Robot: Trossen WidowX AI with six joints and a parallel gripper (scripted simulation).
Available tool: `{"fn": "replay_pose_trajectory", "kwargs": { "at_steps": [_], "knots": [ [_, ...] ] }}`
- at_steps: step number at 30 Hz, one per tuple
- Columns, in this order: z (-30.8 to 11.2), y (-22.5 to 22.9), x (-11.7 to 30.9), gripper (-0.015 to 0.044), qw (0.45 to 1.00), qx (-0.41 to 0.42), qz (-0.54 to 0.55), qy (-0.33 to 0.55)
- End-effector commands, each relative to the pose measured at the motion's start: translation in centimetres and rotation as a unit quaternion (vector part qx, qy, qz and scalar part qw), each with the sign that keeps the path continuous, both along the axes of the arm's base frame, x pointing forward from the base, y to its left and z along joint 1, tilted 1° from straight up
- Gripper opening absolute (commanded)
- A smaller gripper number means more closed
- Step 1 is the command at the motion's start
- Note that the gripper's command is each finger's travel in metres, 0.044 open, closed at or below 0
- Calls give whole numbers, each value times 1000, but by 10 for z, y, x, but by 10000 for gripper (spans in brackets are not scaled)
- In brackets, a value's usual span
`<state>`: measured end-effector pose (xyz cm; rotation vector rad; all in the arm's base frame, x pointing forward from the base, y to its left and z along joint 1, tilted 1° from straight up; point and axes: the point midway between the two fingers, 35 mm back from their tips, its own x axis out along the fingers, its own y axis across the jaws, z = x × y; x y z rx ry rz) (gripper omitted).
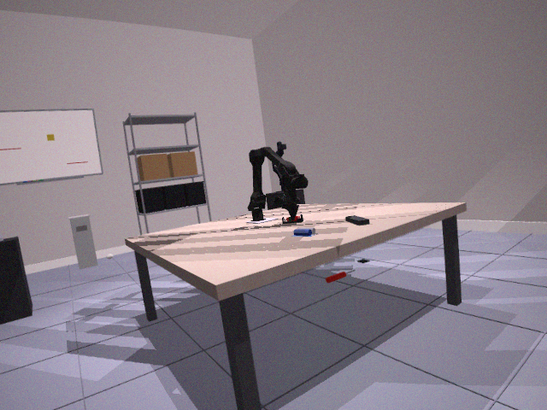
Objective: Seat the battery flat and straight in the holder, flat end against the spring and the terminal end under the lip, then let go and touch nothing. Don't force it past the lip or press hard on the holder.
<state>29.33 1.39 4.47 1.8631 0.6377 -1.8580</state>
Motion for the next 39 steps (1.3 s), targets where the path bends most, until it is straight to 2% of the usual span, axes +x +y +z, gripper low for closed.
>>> {"fn": "replay_pose_trajectory", "kwargs": {
  "at_steps": [1, 22, 26, 39],
  "knots": [
    [-1, 2, 3, 76, 1000, -3, -2, 5],
    [-1, 4, 6, 76, 1000, -9, -2, 12],
    [-1, 4, 6, 178, 1000, -9, -2, 12],
    [15, 4, 5, 178, 1000, -8, 0, 11]
  ]
}}
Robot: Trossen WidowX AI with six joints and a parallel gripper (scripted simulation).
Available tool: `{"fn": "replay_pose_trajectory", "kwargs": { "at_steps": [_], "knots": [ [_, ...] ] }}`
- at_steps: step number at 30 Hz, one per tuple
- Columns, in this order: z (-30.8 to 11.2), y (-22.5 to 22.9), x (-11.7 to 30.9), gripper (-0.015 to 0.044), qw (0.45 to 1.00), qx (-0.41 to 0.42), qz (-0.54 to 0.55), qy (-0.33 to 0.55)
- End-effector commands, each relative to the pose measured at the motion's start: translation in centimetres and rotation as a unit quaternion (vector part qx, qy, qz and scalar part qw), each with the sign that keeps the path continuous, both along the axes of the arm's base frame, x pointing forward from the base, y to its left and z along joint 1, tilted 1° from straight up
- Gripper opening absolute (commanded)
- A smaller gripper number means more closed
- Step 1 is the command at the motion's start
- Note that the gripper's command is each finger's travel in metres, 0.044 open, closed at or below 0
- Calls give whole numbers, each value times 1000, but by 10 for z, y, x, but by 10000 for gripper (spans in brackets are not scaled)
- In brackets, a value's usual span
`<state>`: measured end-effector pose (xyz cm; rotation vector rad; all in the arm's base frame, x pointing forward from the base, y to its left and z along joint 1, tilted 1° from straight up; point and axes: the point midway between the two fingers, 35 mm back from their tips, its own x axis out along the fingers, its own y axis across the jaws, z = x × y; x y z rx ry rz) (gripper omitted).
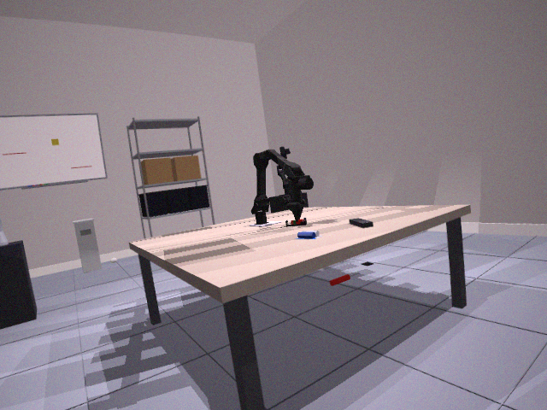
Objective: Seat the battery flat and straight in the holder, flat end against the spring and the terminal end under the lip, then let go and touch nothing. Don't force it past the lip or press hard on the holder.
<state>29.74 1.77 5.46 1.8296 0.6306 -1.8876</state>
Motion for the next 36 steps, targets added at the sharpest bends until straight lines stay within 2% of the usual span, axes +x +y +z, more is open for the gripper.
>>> {"fn": "replay_pose_trajectory", "kwargs": {
  "at_steps": [1, 3, 5, 13, 36],
  "knots": [
    [5, 0, 1, 178, 1000, 0, 0, -3],
    [5, 0, 1, 178, 1000, 0, 0, -3],
    [8, 0, 1, 230, 1000, 0, 0, -2],
    [70, -1, 0, 440, 1000, 0, 0, -3],
    [76, -1, -1, 440, 1000, 0, 0, -3]
  ]
}}
